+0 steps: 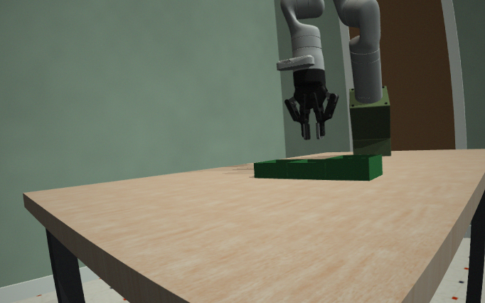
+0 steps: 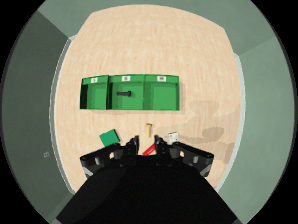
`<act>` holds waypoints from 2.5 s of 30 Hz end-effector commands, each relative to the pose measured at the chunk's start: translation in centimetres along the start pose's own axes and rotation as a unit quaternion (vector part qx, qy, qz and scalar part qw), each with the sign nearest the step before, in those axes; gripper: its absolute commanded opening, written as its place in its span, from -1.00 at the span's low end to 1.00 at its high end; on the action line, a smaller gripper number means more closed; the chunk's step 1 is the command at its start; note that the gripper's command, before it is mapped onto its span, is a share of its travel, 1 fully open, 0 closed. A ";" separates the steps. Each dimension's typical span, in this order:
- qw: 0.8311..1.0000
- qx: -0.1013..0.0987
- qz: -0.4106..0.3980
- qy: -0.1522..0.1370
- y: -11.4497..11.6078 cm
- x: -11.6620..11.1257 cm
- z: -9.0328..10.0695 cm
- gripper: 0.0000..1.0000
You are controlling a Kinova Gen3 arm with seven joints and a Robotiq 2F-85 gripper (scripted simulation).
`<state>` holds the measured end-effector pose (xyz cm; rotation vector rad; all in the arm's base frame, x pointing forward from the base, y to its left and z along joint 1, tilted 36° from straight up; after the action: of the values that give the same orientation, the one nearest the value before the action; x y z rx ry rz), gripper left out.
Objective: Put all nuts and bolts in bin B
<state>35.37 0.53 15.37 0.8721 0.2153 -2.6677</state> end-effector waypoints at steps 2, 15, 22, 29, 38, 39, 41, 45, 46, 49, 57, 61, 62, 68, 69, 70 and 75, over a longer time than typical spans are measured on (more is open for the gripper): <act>1.000 0.000 -0.012 -0.002 0.7 0.0 0.1 -0.41; 1.000 0.000 -0.012 -0.002 0.7 0.0 0.1 -0.41; 1.000 0.000 -0.012 -0.002 0.6 0.0 0.1 -0.41; 1.000 0.000 -0.012 -0.002 0.5 0.0 0.1 -0.41; 1.000 0.000 -0.012 -0.002 0.5 0.0 -0.3 -0.41; 1.000 0.000 -0.012 -0.002 0.5 0.0 -0.7 -0.41; 1.000 0.000 -0.012 -0.002 0.4 0.0 -1.5 -0.41; 1.000 0.000 -0.012 -0.002 0.2 0.2 -3.1 -0.41; 1.000 0.000 -0.012 -0.002 0.1 0.3 -3.5 -0.41; 1.000 0.000 -0.012 -0.002 -0.1 0.5 -4.6 -0.41; 1.000 0.000 -0.012 -0.002 -0.3 0.7 -5.9 -0.41; 1.000 0.000 -0.012 -0.002 0.0 0.5 -6.0 -0.41; 1.000 0.000 -0.012 -0.002 0.0 0.5 -6.0 -0.41; 1.000 0.000 -0.012 -0.002 0.4 0.2 -6.0 -0.41; 1.000 0.000 -0.012 -0.002 0.4 0.2 -6.0 -0.41; 1.000 0.000 -0.012 -0.002 0.5 0.1 -6.0 -0.41; 1.000 0.000 -0.012 -0.002 0.5 0.1 -6.0 -0.41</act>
<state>38.68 1.55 10.44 0.8674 0.2274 -2.6903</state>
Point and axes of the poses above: the point where the finger pads meet when closed, its own z axis back along the fingers, its own y axis across the jaws, x = y × z, the point moved 4 cm from there along z, back along the fingers, and after that the axes turned 12 degrees about z, right-handed, at the moved point
